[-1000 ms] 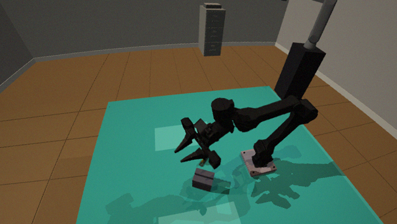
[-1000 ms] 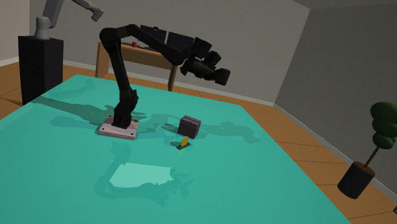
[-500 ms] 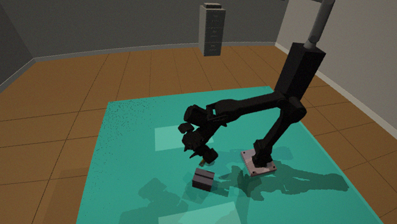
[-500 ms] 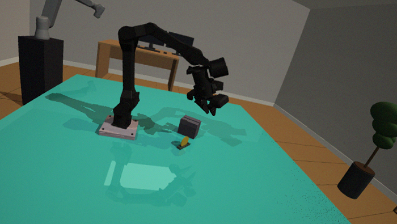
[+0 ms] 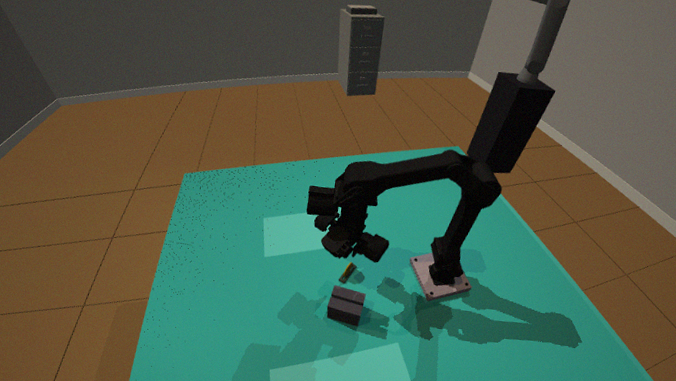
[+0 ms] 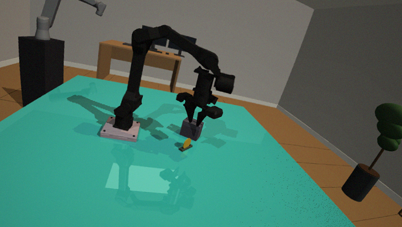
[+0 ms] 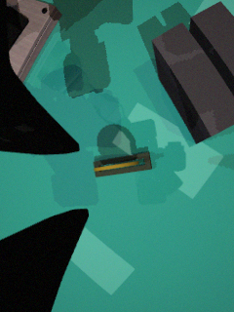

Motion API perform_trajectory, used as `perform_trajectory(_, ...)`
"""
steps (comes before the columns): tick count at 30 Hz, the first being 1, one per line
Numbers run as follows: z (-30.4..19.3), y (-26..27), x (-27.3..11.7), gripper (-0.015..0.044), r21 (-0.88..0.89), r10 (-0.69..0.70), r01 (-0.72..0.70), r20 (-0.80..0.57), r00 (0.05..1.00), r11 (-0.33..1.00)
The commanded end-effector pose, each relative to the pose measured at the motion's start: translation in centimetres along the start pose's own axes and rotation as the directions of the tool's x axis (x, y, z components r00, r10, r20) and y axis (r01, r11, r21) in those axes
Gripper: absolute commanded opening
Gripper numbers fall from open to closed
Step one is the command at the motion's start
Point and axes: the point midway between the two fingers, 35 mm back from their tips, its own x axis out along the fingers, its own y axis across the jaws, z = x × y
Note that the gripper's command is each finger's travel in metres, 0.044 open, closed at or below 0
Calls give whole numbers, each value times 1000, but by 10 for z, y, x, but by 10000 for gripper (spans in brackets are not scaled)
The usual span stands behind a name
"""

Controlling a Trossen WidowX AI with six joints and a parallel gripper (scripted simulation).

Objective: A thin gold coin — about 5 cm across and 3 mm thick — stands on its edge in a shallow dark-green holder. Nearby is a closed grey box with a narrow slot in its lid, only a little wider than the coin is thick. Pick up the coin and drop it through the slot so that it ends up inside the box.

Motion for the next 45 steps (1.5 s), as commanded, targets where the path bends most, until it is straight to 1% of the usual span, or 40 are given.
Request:
perform_trajectory(1, -2, 0, 8, 161, -10, 9, -9, -17, 1000, 1000)
perform_trajectory(4, -3, 2, 34, 161, -10, 9, -9, -17, 1000, 1000)
perform_trajectory(9, -3, 2, 37, 161, -10, 9, -9, -17, 1000, 1000)
perform_trajectory(12, -3, 4, 50, 161, -10, 9, -10, -17, 1000, 1000)
perform_trajectory(18, -3, 4, 53, 161, -10, 9, -10, -17, 1000, 1000)
perform_trajectory(45, -4, 4, 96, 161, -10, 10, -10, -17, 1000, 1000)
